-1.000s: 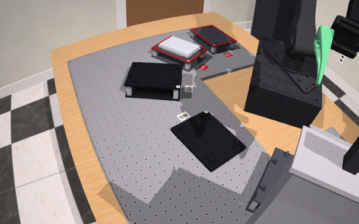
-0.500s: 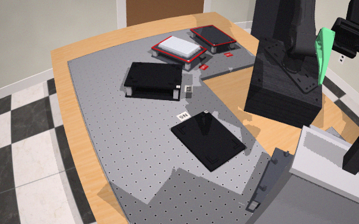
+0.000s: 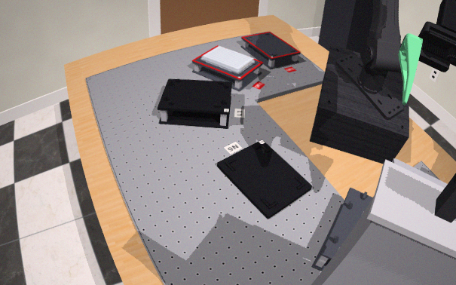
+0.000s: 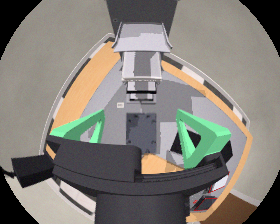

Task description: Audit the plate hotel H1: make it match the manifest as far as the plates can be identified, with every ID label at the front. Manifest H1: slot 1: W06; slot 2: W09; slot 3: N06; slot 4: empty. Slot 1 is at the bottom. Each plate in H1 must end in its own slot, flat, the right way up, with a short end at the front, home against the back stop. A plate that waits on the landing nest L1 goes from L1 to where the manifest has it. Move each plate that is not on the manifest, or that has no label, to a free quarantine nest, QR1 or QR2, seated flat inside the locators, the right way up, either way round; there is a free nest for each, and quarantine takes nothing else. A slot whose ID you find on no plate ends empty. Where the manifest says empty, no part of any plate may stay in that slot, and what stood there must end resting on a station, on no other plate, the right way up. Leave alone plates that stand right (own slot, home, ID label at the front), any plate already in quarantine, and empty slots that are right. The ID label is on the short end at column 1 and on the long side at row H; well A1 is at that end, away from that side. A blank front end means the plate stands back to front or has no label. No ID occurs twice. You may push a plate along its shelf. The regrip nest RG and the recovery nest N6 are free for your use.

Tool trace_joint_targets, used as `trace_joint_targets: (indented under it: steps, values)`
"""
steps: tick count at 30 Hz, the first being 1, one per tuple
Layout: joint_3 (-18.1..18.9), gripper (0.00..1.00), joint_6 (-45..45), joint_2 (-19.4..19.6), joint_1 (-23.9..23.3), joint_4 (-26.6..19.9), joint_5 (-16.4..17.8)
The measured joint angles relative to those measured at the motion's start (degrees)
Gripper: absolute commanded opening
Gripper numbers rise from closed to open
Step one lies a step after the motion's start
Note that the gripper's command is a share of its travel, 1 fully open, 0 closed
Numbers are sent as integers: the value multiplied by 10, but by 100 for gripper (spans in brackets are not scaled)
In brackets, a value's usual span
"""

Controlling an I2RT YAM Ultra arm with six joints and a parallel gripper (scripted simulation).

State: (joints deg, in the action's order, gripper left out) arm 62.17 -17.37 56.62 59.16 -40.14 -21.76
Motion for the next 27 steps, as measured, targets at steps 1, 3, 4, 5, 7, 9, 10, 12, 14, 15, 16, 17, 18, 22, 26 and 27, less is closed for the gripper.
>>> trace_joint_targets:
  steps: [1, 3, 4, 5, 7, 9, 10, 12, 14, 15, 16, 17, 18, 22, 26, 27]
  values:
    - [-5, 100, 0, 0, -1, 3, 0]
    - [-14, 100, 0, 0, -1, 8, 0]
    - [-18, 100, 0, 0, -1, 11, 0]
    - [-23, 100, 0, 0, -2, 14, 0]
    - [-30, 100, 0, 0, -2, 20, 0]
    - [-36, 100, 0, 0, -2, 25, 0]
    - [-38, 100, 0, 0, -2, 26, 0]
    - [-42, 100, 1, 0, -3, 34, 0]
    - [-49, 100, 1, 0, -4, 42, 0]
    - [-52, 100, 1, 0, -4, 45, 0]
    - [-57, 100, 1, 0, -4, 49, 0]
    - [-61, 100, 2, 0, -5, 52, 0]
    - [-65, 100, 2, 0, -5, 56, 0]
    - [-81, 100, 3, 0, -7, 69, 0]
    - [-94, 100, 3, 0, -7, 81, 1]
    - [-96, 100, 3, 0, -7, 83, 1]
